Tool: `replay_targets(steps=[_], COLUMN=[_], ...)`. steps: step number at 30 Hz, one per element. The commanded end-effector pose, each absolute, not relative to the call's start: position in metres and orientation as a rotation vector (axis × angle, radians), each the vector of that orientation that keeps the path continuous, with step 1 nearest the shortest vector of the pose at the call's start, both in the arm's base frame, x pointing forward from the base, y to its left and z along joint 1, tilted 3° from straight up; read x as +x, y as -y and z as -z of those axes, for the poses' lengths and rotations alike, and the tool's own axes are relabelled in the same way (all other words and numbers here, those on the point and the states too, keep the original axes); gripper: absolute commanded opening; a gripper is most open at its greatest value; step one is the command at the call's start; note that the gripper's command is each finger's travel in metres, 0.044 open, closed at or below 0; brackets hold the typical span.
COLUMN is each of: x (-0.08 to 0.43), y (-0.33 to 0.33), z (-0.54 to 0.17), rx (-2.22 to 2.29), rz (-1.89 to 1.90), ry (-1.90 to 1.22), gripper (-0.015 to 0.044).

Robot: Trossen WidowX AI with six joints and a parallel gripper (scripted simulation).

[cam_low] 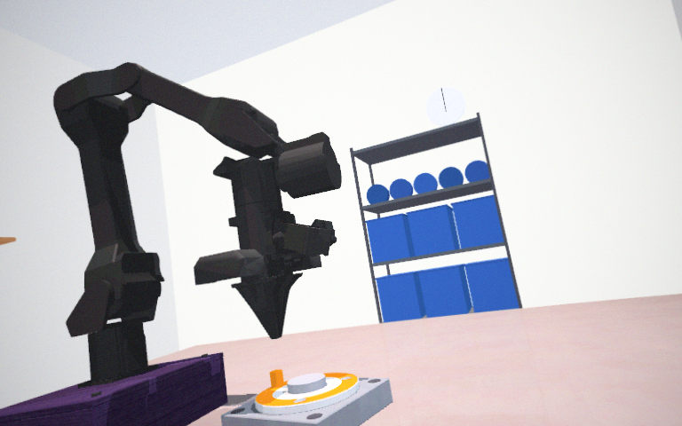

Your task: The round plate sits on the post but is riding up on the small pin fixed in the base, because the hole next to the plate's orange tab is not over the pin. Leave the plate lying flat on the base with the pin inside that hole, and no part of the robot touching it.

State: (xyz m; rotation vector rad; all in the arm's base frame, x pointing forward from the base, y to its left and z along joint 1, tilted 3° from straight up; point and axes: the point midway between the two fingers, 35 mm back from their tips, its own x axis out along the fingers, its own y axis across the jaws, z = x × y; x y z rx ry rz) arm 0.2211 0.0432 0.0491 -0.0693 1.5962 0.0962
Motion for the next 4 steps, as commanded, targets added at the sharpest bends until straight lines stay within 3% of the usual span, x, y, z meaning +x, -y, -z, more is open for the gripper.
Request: replay_targets(steps=[1, 4], x=[0.2216, 0.2216], y=[-0.0433, -0.0433], z=[-0.0489, -0.0489], rx=[-0.069, -0.069], rz=[-0.096, -0.096], ry=[-1.594, -1.594], gripper=[0.0, 0.0])
